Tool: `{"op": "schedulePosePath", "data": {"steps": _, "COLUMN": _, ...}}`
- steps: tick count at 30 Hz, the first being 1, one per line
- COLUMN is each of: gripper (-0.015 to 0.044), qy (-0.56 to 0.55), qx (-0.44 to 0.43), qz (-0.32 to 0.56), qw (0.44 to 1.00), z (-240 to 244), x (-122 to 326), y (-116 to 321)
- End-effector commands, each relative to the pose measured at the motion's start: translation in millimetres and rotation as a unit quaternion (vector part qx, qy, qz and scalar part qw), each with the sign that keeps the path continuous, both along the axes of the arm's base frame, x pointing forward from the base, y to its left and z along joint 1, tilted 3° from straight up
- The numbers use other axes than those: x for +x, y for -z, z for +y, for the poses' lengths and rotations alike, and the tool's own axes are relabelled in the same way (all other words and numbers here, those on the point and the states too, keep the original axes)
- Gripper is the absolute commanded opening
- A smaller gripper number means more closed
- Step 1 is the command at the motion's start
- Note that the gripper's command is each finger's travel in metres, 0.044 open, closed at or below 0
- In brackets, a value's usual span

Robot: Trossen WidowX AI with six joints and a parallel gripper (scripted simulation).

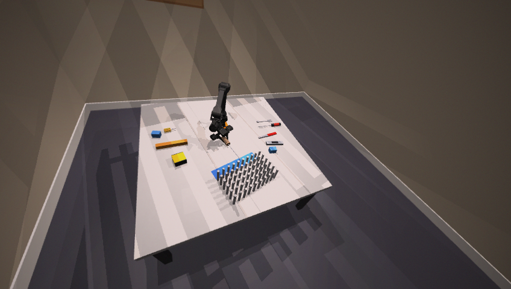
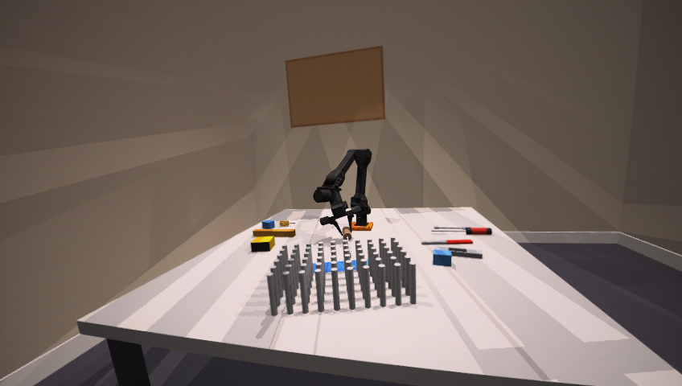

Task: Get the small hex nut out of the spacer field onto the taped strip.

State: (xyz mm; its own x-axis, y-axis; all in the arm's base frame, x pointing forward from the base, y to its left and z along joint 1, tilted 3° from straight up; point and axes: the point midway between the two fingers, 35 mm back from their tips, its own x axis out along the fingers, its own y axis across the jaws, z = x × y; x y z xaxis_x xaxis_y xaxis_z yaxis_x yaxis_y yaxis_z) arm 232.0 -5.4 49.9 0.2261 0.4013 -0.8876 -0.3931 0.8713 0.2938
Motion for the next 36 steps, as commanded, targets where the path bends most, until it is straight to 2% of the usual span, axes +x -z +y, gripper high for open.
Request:
{"op": "schedulePosePath", "data": {"steps": 1, "gripper": 0.0, "qy": -0.004, "qx": 0.003, "qz": -0.006, "qw": 1.0, "z": -0.4, "x": -4.0, "y": -4.7}}
{"op": "schedulePosePath", "data": {"steps": 31, "gripper": 0.0, "qy": -0.003, "qx": 0.003, "qz": -0.006, "qw": 1.0, "z": -2.8, "x": 8.6, "y": -130.9}}
{"op": "schedulePosePath", "data": {"steps": 32, "gripper": 0.0, "qy": -0.002, "qx": 0.0, "qz": 0.001, "qw": 1.0, "z": -4.8, "x": 9.1, "y": -116.6}}
{"op": "schedulePosePath", "data": {"steps": 36, "gripper": 0.0, "qy": 0.051, "qx": -0.004, "qz": 0.025, "qw": 0.998, "z": -15.4, "x": 11.5, "y": -116.6}}
